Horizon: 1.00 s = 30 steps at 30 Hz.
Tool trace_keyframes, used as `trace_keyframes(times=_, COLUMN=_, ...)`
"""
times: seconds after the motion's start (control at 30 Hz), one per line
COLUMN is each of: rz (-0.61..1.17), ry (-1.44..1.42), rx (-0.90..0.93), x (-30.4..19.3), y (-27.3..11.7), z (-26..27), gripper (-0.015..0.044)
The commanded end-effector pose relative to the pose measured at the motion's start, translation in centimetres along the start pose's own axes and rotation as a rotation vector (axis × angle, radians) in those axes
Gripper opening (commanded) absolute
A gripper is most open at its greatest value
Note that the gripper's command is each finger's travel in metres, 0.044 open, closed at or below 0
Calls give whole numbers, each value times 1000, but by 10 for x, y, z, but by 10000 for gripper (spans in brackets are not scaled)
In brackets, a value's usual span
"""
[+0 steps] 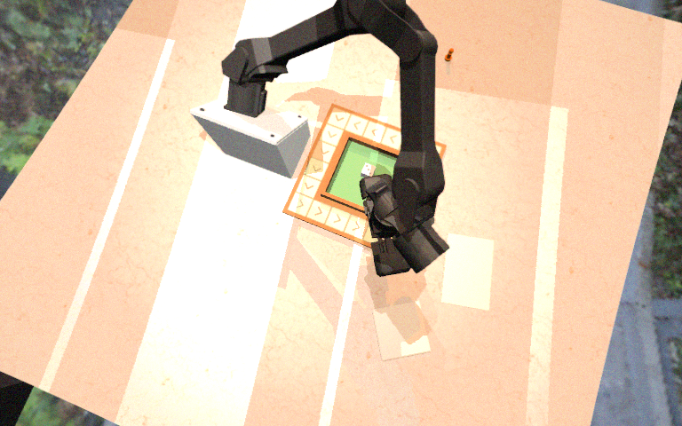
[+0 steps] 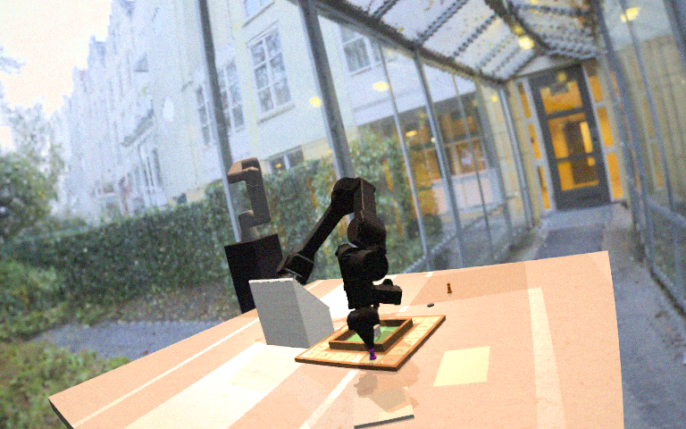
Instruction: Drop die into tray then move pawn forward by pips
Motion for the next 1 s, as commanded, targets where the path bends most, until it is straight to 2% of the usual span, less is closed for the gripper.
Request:
trace_keyframes(times=0.0, rz=1, ry=11, rx=13, x=-2, y=12, z=2, gripper=200)
trace_keyframes(times=0.47, rz=0, ry=11, rx=14, x=-3, y=29, z=3, gripper=200)
trace_keyframes(times=0.67, rz=0, ry=11, rx=14, x=-3, y=29, z=3, gripper=42)
trace_keyframes(times=0.97, rz=0, ry=11, rx=14, x=-3, y=29, z=3, gripper=0)
Point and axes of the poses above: the point midway between the two fingers, 35 mm back from their tips, its own y axis out along the fingers, its own z axis across the jaws, x = y × z, the point moved 1 cm from there along -y, back along the fingers, and after that the axes turned 11 degrees about -y, right-handed, at the moved point
